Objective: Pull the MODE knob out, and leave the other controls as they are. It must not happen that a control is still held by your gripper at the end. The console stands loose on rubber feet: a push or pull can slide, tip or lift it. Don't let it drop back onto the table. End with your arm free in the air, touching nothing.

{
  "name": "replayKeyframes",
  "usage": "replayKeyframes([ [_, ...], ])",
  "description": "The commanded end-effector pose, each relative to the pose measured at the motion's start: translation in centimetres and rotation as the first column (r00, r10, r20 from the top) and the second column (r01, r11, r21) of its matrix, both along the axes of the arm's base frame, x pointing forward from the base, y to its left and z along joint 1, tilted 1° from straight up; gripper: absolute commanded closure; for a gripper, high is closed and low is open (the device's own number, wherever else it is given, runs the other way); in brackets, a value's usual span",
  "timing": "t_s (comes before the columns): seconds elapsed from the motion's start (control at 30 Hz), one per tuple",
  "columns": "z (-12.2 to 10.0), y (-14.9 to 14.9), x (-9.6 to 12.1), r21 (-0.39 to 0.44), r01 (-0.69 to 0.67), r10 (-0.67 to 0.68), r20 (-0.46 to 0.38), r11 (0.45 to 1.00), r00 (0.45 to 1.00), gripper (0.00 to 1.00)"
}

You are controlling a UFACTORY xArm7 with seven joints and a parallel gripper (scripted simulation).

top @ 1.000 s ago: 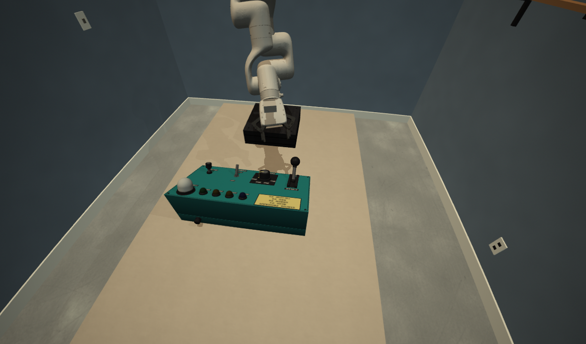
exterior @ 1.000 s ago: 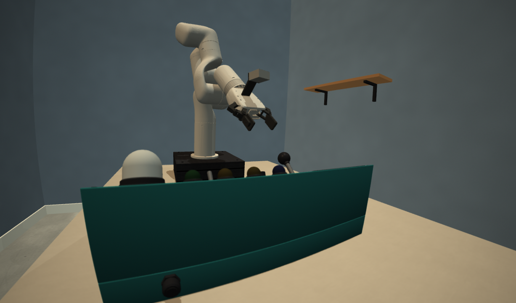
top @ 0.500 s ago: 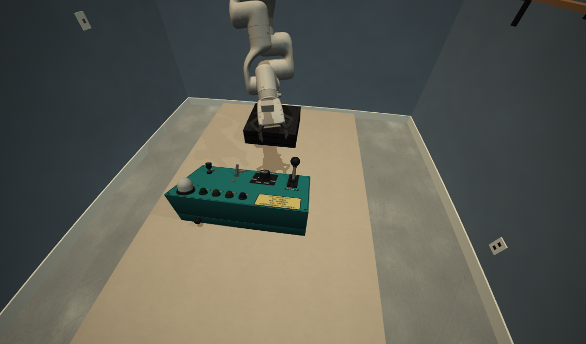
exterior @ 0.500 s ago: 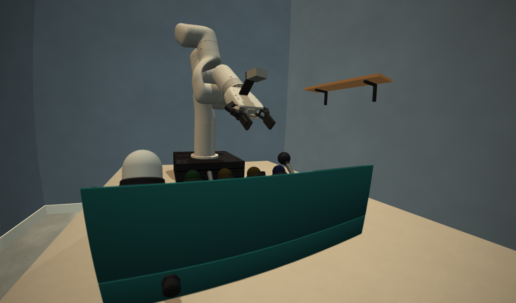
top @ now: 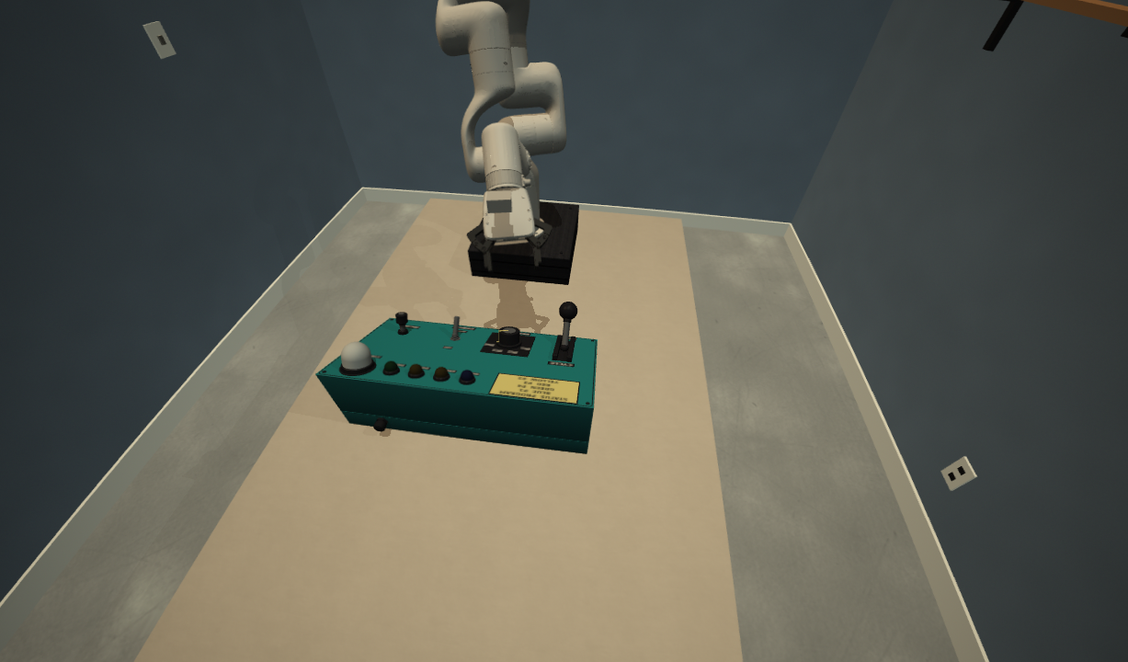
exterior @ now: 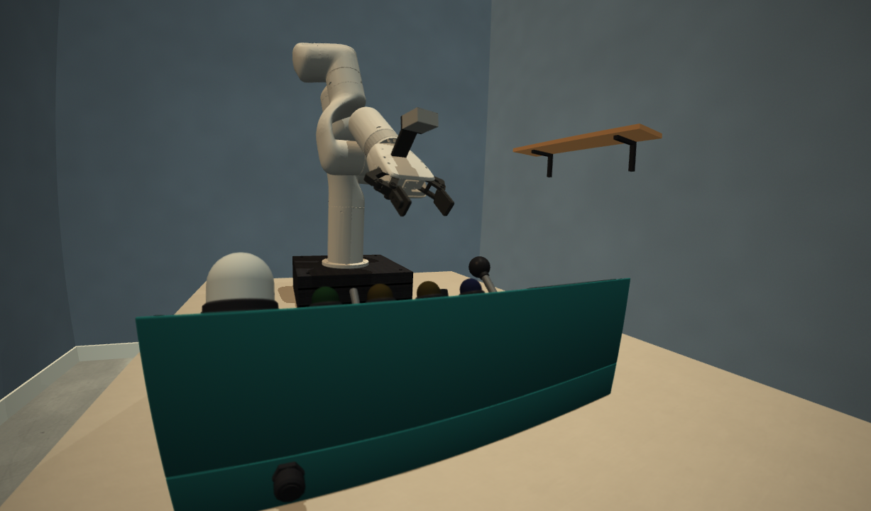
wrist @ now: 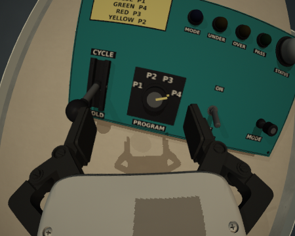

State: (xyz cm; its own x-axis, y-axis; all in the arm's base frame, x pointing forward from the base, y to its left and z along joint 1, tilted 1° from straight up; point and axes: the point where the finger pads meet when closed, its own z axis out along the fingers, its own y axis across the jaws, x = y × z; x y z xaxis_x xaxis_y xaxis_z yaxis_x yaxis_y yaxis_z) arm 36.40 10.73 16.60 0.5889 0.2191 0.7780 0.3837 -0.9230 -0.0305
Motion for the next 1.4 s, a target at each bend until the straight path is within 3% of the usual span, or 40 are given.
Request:
replayKeyframes([
  [0.0,0.2,-0.4,0.2,0.002,0.003,-0.003,0.006,1.000,1.000,0.00],
  [0.2,0.2,-0.4,0.2,0.002,0.003,-0.003,0.006,1.000,1.000,0.00],
  [0.23,0.4,-2.0,0.6,0.003,0.021,-0.021,0.018,1.000,1.000,0.00],
  [0.63,0.4,-2.0,0.6,0.003,0.021,-0.021,0.018,1.000,1.000,0.00],
  [0.67,0.5,-3.7,1.0,0.004,0.040,-0.040,0.029,0.999,0.999,0.00],
  [1.07,0.5,-3.7,1.0,0.004,0.040,-0.040,0.029,0.999,0.999,0.00],
  [1.1,0.6,-5.5,1.2,0.006,0.061,-0.062,0.041,0.998,0.997,0.00],
  [1.37,0.6,-5.5,1.2,0.006,0.061,-0.062,0.041,0.998,0.997,0.00],
])
